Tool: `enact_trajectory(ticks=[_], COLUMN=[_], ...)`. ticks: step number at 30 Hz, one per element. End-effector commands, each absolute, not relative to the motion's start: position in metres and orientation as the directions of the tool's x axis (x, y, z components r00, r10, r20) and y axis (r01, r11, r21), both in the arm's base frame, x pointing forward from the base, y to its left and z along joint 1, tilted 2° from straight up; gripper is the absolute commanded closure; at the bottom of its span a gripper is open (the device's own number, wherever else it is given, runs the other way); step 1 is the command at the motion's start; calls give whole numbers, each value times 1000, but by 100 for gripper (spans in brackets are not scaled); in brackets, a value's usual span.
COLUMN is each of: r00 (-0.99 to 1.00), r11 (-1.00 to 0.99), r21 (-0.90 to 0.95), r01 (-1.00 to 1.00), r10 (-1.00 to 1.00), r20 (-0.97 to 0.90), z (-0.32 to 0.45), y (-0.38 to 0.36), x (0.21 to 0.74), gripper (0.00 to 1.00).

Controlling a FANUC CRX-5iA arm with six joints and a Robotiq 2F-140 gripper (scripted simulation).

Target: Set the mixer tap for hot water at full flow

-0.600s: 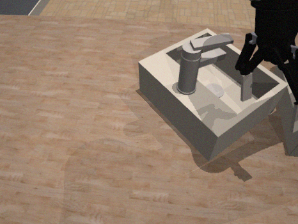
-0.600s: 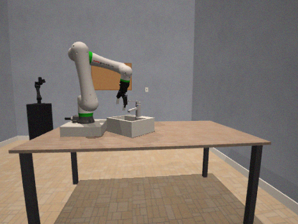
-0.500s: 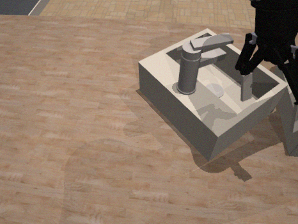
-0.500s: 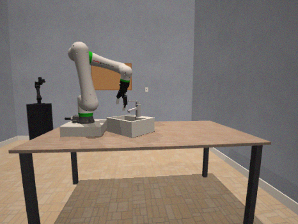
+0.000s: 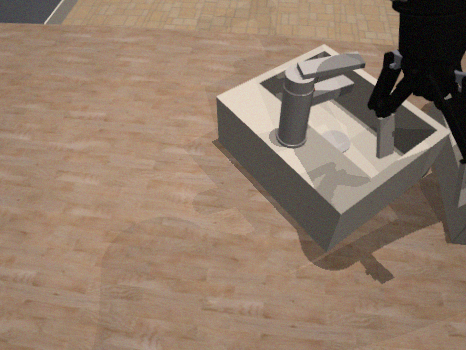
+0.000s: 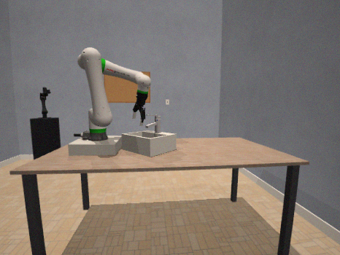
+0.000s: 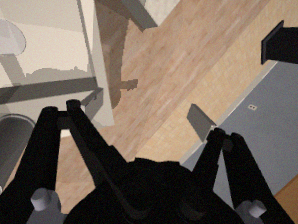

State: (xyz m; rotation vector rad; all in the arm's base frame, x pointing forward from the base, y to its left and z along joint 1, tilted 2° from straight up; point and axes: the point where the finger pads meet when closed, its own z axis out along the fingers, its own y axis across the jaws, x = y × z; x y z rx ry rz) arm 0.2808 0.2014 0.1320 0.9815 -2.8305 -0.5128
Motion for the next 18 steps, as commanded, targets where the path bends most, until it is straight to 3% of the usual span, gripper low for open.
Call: enact_trajectory(ticks=[1,8,13,16,18], r00=[-786,-715,-526,-526,-403], r11=[734,664,480,480,361], r21=[346,330,280,280,246], r01=[-584,-671,-832,-832,-900], r10=[-618,-697,-842,-842,-903], r20=[-15,-52,-120,-120,-150], z=[132,137,149,149,156], y=[201,197,188,188,183], x=[281,286,298,298,305], gripper=[0,0,0,0,0])
